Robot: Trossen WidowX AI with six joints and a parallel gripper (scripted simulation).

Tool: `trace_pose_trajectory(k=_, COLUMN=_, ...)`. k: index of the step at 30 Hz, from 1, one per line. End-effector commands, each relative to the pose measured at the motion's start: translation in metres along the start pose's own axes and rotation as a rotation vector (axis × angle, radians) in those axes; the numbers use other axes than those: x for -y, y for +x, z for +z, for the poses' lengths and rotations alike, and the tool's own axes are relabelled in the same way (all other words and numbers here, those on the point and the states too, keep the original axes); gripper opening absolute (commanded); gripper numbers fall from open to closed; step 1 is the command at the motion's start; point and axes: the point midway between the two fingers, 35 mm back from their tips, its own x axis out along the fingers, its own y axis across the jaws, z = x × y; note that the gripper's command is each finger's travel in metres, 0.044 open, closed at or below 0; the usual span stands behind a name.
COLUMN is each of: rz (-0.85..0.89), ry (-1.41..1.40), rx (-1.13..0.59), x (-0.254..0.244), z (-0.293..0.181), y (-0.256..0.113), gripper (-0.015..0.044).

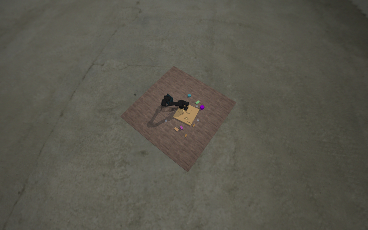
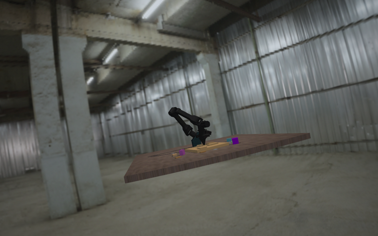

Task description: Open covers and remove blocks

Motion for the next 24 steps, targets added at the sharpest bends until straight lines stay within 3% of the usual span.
trace_pose_trajectory(k=1, rz=-0.006, ry=0.002, rx=0.001, x=-0.002, z=-0.003, y=-0.001, gripper=0.0)
trace_pose_trajectory(k=24, rz=-0.004, ry=0.001, rx=0.0, x=-0.021, z=-0.022, y=-0.001, gripper=0.0)
